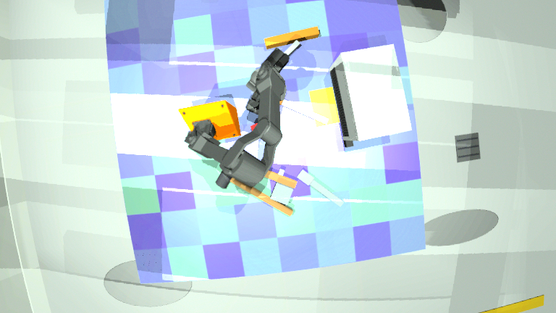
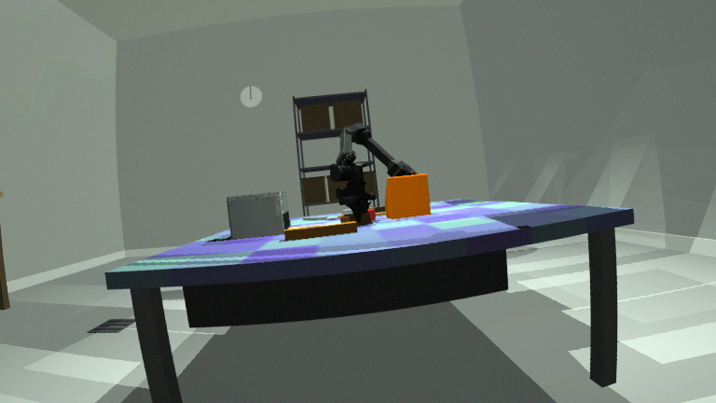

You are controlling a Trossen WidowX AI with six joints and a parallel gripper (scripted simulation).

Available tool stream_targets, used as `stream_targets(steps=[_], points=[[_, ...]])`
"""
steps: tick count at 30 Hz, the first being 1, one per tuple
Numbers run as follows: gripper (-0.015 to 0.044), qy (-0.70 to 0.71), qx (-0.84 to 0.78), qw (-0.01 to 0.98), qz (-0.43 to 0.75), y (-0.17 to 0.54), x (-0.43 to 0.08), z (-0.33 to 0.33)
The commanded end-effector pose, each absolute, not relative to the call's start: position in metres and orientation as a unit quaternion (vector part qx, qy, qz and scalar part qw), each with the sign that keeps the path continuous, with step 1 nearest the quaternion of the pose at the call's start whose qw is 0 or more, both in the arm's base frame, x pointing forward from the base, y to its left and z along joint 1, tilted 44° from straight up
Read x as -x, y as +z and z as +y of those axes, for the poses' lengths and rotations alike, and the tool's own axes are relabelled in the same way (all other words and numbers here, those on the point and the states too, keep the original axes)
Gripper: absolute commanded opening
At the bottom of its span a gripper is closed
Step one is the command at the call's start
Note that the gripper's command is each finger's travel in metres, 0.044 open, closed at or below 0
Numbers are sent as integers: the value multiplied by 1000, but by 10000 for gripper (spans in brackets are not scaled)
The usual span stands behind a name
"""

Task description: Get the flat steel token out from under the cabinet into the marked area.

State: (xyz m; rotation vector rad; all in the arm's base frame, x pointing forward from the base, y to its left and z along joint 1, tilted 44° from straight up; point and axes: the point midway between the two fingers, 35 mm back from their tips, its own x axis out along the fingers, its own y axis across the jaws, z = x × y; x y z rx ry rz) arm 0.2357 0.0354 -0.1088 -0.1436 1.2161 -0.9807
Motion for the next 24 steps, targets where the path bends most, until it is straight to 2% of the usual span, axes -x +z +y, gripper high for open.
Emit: stream_targets(steps=[1,24], points=[[0,-438,63,710,548,-111,-236,42],[0,-437,62,710,548,-130,-230,62]])
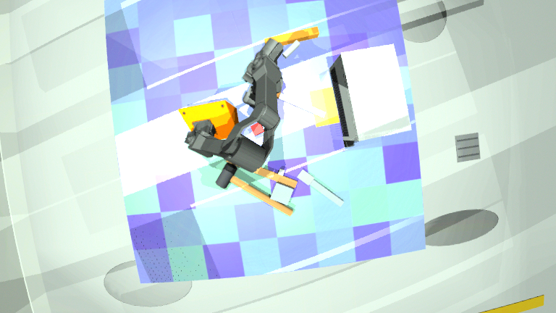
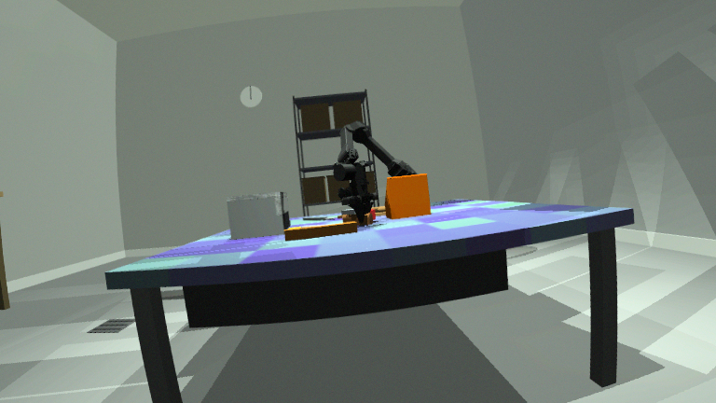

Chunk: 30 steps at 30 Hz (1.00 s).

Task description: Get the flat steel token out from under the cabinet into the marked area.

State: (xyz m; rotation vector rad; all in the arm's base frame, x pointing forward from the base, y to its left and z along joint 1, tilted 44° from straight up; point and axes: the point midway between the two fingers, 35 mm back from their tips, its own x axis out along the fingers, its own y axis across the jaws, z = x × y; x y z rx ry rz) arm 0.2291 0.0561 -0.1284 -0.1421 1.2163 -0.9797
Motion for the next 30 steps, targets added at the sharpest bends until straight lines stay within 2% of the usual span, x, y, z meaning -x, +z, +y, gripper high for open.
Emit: stream_targets(steps=[1,30], points=[[0,-437,62,710,548,-131,-230,63],[0,-436,61,710,549,-154,-224,88]])
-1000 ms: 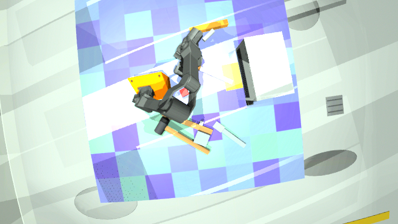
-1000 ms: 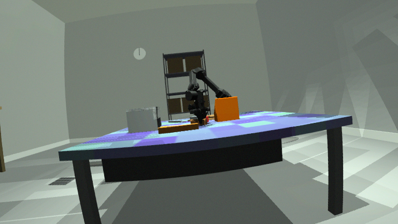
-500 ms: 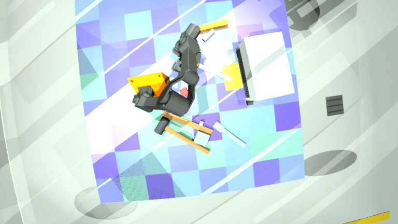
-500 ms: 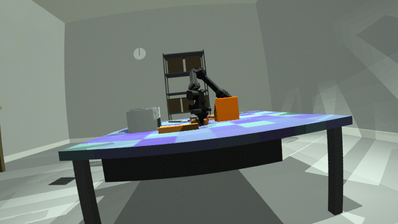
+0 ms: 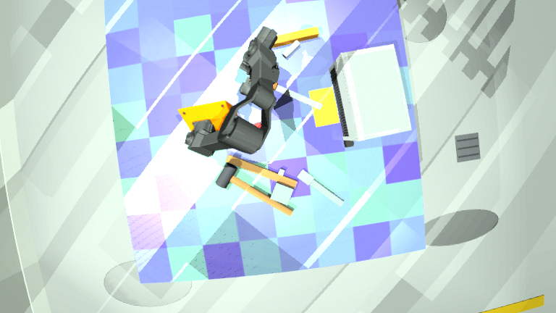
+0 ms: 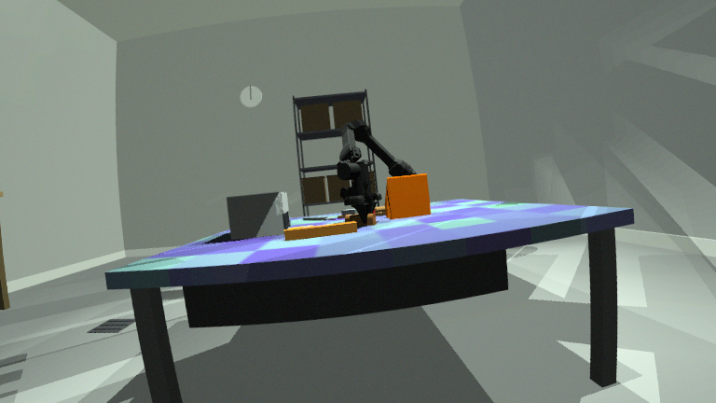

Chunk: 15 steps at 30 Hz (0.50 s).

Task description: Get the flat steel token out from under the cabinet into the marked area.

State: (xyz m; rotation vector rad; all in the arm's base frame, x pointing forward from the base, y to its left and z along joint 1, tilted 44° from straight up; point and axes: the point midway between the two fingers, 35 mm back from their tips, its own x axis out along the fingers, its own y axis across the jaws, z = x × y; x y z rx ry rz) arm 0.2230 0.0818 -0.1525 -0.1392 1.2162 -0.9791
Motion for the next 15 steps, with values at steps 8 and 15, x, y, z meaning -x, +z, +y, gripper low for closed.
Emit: stream_targets(steps=[8,15], points=[[0,-436,61,710,549,-161,-223,95],[0,-436,60,710,549,-166,-222,101]])
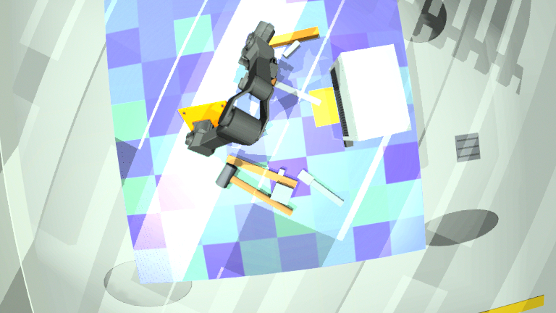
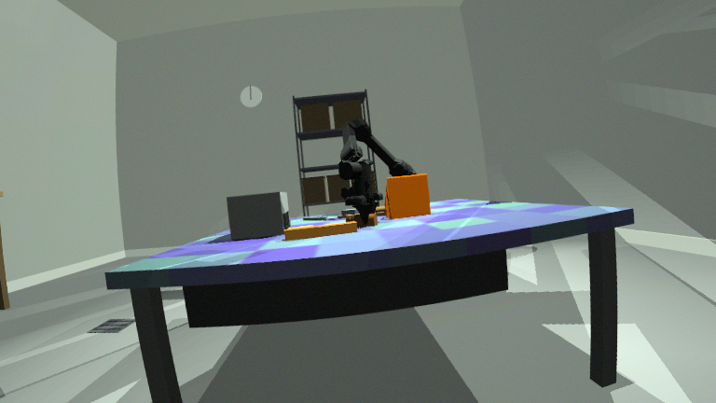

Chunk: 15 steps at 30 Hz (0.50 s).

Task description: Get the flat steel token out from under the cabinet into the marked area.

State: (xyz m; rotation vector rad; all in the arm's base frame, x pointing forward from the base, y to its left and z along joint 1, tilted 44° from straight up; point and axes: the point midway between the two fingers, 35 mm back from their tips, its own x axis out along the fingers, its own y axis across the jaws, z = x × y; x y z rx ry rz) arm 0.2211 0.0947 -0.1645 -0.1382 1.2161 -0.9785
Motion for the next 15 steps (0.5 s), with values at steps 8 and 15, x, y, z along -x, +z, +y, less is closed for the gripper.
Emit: stream_targets(steps=[8,15], points=[[0,-431,67,710,553,-168,-221,103],[0,-416,87,708,565,-168,-221,103]])
